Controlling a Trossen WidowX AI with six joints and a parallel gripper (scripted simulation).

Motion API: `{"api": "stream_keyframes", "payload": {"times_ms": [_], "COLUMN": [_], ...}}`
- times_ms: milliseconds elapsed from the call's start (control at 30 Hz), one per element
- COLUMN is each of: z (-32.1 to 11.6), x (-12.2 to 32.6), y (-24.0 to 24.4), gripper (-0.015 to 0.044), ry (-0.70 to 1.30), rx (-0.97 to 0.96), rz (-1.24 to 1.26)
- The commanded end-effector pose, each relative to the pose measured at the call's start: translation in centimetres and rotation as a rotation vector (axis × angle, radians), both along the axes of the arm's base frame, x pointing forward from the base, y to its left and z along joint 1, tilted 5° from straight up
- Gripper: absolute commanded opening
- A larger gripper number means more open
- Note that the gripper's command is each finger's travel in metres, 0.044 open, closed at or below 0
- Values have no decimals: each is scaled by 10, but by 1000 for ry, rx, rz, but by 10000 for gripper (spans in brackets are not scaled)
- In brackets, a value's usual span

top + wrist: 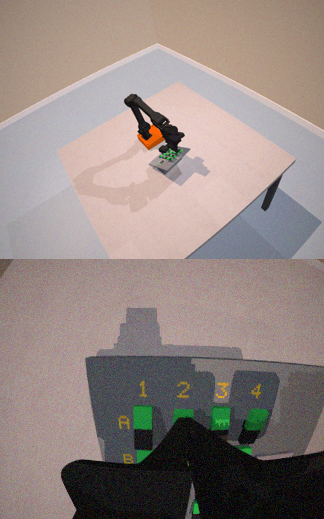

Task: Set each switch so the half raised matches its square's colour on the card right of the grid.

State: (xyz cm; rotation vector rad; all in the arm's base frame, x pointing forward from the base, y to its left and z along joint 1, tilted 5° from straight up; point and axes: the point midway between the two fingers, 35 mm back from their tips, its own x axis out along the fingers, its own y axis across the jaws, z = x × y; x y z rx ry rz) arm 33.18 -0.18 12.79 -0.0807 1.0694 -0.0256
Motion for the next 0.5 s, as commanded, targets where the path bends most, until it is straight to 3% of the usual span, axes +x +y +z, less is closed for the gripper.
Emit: {"api": "stream_keyframes", "payload": {"times_ms": [0,467], "z": [-1,-2], "x": [0,1], "y": [0,0], "gripper": [0,0], "ry": [3,3], "rx": [-1,-1], "rz": [1,1]}}
